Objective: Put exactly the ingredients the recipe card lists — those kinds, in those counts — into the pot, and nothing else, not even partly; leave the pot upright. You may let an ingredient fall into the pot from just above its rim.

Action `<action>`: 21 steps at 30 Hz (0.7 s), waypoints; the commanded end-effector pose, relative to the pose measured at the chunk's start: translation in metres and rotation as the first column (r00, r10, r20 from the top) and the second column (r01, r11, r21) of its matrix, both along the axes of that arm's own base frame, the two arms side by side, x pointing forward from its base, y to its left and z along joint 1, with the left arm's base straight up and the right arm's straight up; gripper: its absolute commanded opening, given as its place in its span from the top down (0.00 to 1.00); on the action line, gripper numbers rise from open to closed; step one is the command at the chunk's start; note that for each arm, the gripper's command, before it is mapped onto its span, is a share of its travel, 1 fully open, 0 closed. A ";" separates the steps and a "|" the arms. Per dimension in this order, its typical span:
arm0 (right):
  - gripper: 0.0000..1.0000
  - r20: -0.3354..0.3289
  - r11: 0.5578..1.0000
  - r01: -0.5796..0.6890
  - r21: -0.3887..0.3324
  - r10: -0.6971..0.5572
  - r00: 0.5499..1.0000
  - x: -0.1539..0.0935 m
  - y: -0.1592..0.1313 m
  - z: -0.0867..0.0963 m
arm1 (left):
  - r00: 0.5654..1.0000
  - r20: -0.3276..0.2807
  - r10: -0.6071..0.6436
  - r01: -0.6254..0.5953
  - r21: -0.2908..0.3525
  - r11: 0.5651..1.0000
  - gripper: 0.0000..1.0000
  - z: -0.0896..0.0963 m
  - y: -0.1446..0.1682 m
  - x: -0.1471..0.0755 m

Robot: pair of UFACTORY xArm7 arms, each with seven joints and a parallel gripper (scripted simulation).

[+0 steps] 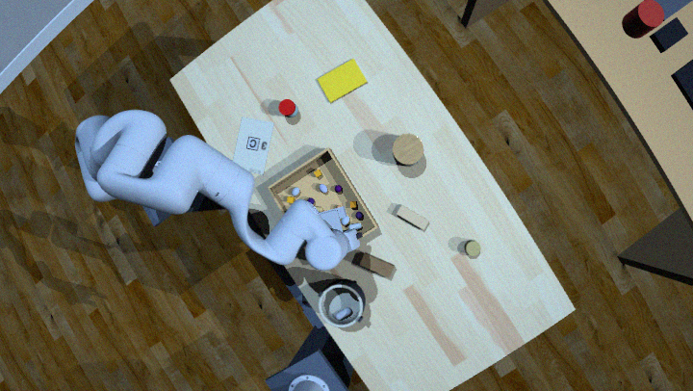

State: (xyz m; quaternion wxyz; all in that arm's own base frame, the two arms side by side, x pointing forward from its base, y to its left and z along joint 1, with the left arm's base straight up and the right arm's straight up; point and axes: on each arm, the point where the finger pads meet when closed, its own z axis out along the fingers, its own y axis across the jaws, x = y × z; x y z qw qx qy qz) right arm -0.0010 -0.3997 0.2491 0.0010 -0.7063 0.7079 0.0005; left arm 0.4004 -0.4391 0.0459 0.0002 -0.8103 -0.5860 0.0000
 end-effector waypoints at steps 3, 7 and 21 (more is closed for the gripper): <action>0.00 0.000 1.000 0.000 -0.002 0.000 1.000 0.000 -0.001 0.001 | 1.000 0.002 0.000 0.000 -0.002 1.000 1.00 0.034 0.000 0.000; 0.00 0.000 1.000 0.000 -0.002 0.000 1.000 0.000 -0.001 0.001 | 1.000 0.002 0.000 0.000 -0.002 1.000 1.00 0.059 0.000 0.000; 0.00 0.000 1.000 0.000 -0.002 0.000 1.000 0.000 -0.001 0.001 | 1.000 0.002 0.000 0.000 -0.002 1.000 1.00 0.098 0.000 0.000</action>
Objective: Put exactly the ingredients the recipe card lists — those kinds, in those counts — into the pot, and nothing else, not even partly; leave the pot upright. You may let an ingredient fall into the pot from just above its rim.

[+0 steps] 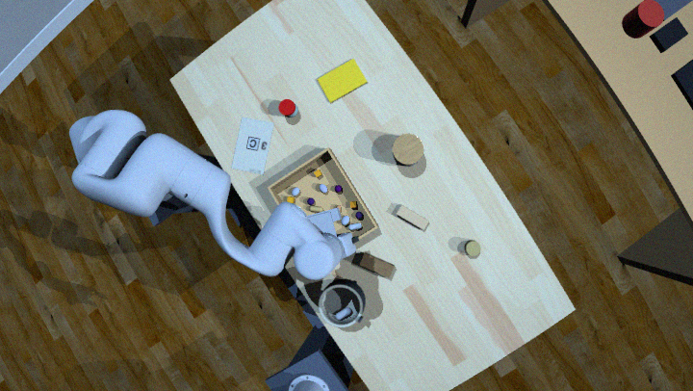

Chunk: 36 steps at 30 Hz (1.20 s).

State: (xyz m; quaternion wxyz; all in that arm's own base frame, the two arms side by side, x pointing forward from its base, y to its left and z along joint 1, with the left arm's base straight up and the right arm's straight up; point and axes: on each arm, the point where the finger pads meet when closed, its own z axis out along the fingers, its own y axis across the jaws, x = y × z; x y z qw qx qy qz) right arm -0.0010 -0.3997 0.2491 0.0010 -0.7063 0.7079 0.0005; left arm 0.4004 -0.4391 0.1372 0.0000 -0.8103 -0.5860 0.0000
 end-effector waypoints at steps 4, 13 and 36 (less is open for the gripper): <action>0.00 0.000 1.000 0.000 -0.002 0.000 1.000 0.000 -0.001 0.001 | 1.000 0.001 0.000 0.000 -0.002 1.000 1.00 0.007 0.000 0.000; 0.00 0.000 1.000 0.000 -0.002 0.000 1.000 0.000 -0.001 0.001 | 1.000 0.001 0.000 0.000 -0.002 1.000 1.00 0.007 -0.004 -0.002; 0.00 0.000 1.000 0.000 -0.002 0.000 1.000 0.000 -0.001 0.001 | 1.000 0.001 0.000 0.000 -0.002 1.000 1.00 0.007 -0.125 -0.095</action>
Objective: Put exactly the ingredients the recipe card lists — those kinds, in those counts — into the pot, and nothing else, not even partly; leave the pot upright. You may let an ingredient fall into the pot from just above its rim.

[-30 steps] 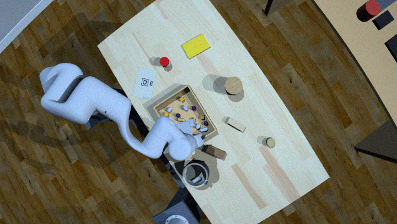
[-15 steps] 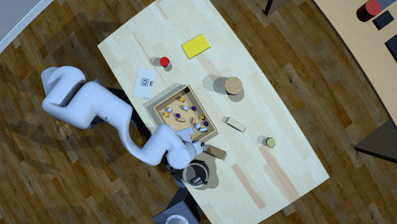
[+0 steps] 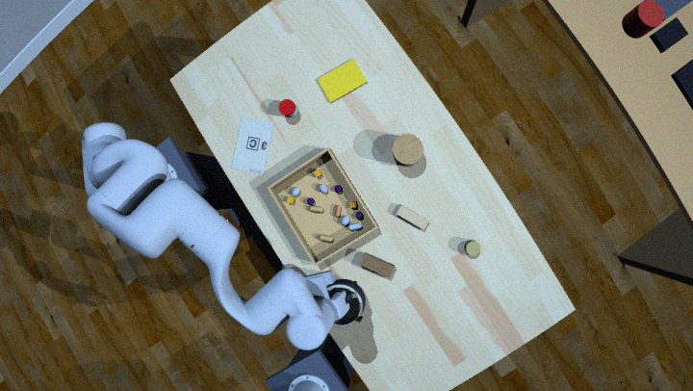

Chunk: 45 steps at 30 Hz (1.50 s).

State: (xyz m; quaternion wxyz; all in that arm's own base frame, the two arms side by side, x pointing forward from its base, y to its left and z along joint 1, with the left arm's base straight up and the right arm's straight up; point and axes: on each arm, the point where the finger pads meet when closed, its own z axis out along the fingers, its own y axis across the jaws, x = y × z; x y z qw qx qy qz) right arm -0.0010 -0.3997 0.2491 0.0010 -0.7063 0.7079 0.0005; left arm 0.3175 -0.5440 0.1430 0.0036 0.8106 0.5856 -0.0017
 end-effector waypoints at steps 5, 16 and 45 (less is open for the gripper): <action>0.00 0.000 1.000 0.000 -0.002 0.000 1.000 0.000 -0.001 0.001 | 1.000 0.000 0.001 -0.001 0.006 1.000 1.00 0.001 -0.029 -0.018; 0.00 0.000 1.000 0.000 -0.002 0.000 1.000 0.000 -0.001 0.001 | 1.000 0.000 0.001 -0.001 0.006 1.000 1.00 0.001 -0.034 -0.022; 0.00 0.000 1.000 0.000 -0.002 0.000 1.000 0.000 -0.001 0.001 | 1.000 0.000 0.001 -0.001 0.006 1.000 1.00 -0.027 -0.037 -0.023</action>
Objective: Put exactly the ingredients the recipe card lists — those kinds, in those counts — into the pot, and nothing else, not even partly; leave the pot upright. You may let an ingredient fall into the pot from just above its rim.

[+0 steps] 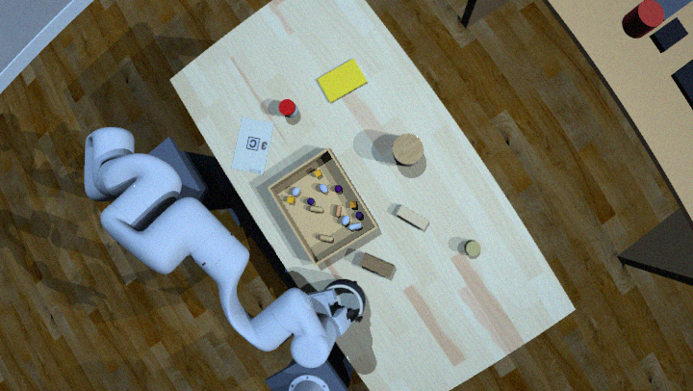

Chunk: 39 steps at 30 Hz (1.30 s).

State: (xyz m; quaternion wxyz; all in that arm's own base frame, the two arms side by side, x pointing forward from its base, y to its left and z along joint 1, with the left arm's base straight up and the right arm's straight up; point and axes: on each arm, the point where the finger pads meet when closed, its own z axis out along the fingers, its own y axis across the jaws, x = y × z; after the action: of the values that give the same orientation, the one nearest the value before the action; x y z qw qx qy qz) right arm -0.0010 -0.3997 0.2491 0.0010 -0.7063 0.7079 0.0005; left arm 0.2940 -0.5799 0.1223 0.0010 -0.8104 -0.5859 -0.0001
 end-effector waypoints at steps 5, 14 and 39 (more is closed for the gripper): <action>0.00 0.000 1.000 0.000 -0.002 0.000 1.000 0.000 -0.001 0.001 | 1.000 0.002 0.001 -0.001 -0.004 1.000 1.00 -0.007 -0.001 0.001; 0.00 0.000 1.000 0.000 -0.002 0.000 1.000 0.000 -0.001 0.001 | 1.000 0.002 0.001 -0.001 -0.004 1.000 0.75 -0.007 -0.001 0.001; 0.00 0.000 1.000 0.000 -0.002 0.000 1.000 0.000 -0.001 0.001 | 1.000 0.002 0.001 -0.001 -0.004 1.000 0.75 -0.007 -0.001 0.001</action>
State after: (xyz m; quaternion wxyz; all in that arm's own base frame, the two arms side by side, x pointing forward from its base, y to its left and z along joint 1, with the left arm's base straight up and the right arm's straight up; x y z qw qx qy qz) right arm -0.0010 -0.3997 0.2491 0.0010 -0.7063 0.7079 0.0005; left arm 0.2945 -0.5802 0.1142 0.0003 -0.8102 -0.5861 0.0000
